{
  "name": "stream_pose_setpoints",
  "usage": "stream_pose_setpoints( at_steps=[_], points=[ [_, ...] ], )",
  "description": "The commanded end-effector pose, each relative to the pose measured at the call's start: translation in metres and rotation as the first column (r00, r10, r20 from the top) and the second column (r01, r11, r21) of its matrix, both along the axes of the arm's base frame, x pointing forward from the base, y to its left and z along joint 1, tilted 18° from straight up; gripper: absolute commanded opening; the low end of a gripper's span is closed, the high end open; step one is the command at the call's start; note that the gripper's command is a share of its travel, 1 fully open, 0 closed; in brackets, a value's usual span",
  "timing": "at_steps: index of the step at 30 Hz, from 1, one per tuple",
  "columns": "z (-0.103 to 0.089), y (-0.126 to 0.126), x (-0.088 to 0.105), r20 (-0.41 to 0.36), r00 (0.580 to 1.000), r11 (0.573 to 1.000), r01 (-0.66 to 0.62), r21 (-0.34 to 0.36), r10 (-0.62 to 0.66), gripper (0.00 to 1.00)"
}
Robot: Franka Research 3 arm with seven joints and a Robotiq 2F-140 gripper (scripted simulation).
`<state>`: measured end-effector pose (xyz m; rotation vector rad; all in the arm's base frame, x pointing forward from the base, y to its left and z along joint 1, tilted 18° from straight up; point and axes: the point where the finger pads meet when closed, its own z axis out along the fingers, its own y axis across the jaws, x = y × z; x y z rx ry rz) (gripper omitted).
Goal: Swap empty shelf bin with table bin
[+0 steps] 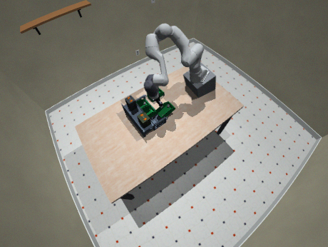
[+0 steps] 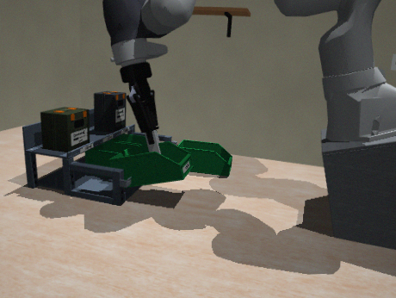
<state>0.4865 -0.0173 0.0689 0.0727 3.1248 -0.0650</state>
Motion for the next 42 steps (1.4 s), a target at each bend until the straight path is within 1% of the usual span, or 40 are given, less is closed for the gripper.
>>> stream_pose_setpoints(
  at_steps=[1,3,18,42],
  points=[
    [0.001,0.0,0.003,-0.006,1.0,1.0,-0.008,-0.001,0.008,0.0],
    [0.001,0.0,0.003,-0.006,1.0,1.0,-0.008,-0.001,0.008,0.0],
    [0.007,-0.001,0.021,-0.004,1.0,1.0,-0.008,-0.001,0.008,0.0],
    [0.013,-0.002,0.04,-0.003,1.0,1.0,-0.008,-0.002,0.008,0.0]
  ],
)
